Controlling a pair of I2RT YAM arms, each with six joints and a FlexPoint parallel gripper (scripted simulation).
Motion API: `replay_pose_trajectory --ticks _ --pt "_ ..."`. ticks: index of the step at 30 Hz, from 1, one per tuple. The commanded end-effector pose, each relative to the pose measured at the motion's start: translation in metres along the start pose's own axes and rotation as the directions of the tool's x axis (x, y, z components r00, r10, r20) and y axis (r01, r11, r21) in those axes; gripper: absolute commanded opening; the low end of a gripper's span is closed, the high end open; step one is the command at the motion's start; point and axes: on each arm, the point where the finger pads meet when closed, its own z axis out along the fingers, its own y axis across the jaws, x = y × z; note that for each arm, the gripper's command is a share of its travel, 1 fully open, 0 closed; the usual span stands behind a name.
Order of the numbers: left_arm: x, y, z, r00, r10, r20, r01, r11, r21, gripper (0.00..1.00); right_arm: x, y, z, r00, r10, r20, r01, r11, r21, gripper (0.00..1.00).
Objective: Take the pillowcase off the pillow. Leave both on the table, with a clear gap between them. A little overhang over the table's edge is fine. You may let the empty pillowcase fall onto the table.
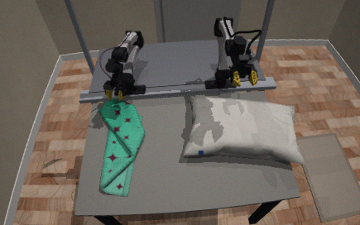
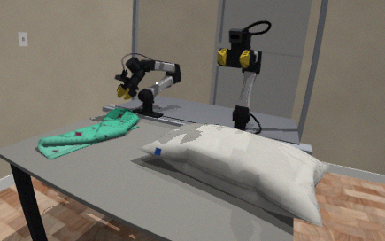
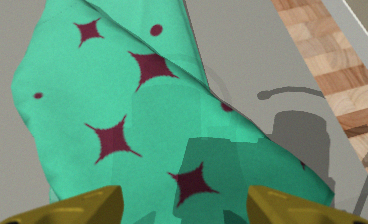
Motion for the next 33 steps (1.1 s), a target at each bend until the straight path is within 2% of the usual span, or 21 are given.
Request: replay_pose_trajectory --ticks 1,17,18,29,32,33 --pt "-0.006 -0.001 -0.004 1.000 -0.005 0.027 0.005 1.000 -0.002 0.60 0.004 0.002 0.003 1.000 0.008 -0.015 -0.008 1.000 -0.012 0.60" --pt "-0.006 -0.001 -0.004 1.000 -0.005 0.027 0.005 1.000 -0.002 0.60 0.004 0.002 0.003 1.000 0.008 -0.015 -0.008 1.000 -0.012 0.60" --pt "-0.006 -0.001 -0.004 1.000 -0.005 0.027 0.005 1.000 -0.002 0.60 -0.011 0.002 -0.007 1.000 0.008 0.015 -0.007 1.000 -0.012 0.60" --pt "-0.006 -0.001 -0.004 1.000 -0.005 0.027 0.005 1.000 -0.002 0.60 -0.023 0.002 -0.020 1.000 0.008 0.016 -0.007 1.000 -0.011 0.60" --pt "-0.006 -0.001 -0.004 1.000 -0.005 0.027 0.005 1.000 -0.002 0.60 -0.015 0.001 -0.015 1.000 0.004 -0.003 -0.004 1.000 -0.005 0.60" --pt "-0.006 -0.001 -0.004 1.000 -0.005 0.027 0.005 1.000 -0.002 0.60 -0.024 0.002 -0.021 1.000 0.008 0.015 -0.007 1.000 -0.011 0.60"
